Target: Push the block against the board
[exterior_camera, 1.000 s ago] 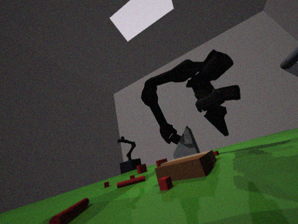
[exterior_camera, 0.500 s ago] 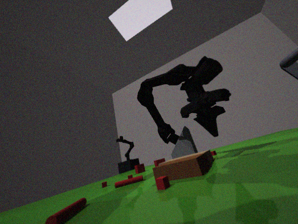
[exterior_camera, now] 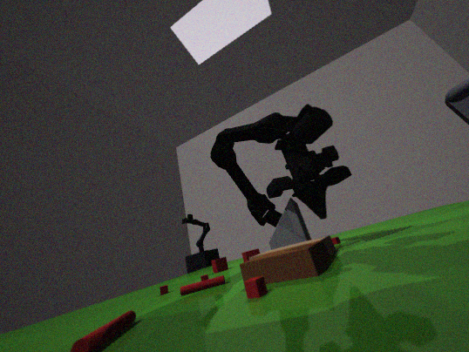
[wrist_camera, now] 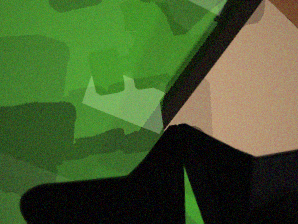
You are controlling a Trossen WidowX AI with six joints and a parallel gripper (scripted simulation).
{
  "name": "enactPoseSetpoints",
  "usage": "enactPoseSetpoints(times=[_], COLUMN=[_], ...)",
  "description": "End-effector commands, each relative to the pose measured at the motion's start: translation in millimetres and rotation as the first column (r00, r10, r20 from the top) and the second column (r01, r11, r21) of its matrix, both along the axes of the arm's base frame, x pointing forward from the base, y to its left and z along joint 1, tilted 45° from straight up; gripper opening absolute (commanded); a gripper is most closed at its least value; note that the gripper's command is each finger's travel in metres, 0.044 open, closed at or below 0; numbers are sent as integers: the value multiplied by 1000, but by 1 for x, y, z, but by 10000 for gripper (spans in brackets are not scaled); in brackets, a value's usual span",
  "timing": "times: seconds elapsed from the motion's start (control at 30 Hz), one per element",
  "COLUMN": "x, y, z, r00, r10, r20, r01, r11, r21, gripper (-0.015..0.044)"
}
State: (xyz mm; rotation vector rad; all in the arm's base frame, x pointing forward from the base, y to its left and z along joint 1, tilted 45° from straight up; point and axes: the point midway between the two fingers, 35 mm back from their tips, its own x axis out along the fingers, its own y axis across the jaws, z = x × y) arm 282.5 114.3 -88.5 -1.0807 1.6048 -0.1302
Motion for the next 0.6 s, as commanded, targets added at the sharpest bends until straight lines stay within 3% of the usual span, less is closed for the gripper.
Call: enactPoseSetpoints(times=[0.0,0.57], x=[-11,-49], y=[-7,-36], z=[5,24], r00=[989,748], r10=[-112,-496], r20=[99,442], r01=[111,476], r11=[994,864], r21=[17,163], gripper=[0,0])
